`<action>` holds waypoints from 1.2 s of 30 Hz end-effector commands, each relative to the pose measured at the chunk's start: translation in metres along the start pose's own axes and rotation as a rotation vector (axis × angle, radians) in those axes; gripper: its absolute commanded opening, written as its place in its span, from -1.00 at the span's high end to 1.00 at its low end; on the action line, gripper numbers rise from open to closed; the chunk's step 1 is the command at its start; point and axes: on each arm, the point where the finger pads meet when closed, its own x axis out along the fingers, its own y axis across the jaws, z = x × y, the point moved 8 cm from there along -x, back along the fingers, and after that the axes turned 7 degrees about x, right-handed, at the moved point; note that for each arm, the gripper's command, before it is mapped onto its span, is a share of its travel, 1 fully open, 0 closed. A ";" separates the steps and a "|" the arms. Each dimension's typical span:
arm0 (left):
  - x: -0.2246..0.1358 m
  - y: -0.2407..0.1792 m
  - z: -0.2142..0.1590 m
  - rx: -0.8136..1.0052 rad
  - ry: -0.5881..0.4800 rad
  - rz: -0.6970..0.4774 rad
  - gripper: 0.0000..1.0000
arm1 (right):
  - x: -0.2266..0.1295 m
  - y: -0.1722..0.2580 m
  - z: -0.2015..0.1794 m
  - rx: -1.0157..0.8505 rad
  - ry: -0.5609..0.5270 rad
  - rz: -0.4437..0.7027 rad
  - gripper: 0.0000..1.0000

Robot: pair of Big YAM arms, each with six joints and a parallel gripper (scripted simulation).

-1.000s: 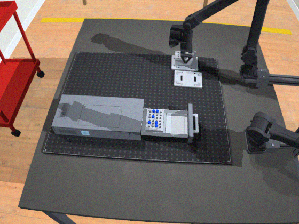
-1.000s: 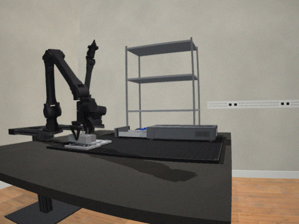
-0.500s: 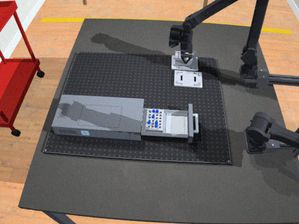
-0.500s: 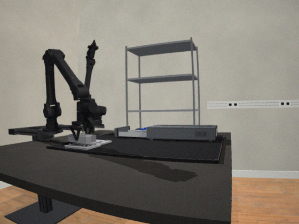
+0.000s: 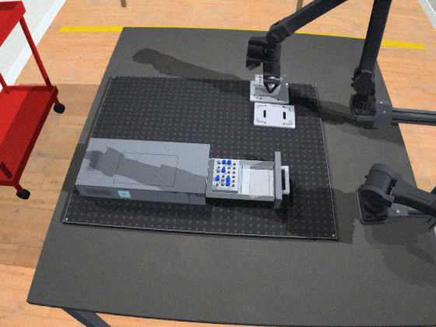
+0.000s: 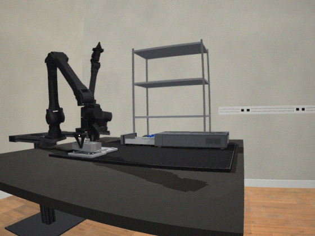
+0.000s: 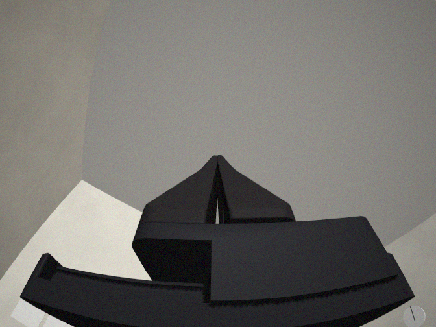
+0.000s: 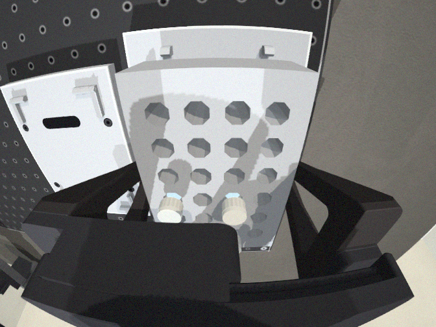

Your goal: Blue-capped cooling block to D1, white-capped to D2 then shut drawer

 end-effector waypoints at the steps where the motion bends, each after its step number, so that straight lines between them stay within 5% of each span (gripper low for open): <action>1: 0.008 -0.005 -0.019 0.008 0.034 -0.005 1.00 | -0.031 -0.009 0.038 0.001 -0.112 -0.012 1.00; 36: 0.008 -0.005 -0.019 0.008 0.034 -0.005 1.00 | -0.028 -0.009 0.037 -0.001 -0.121 -0.013 1.00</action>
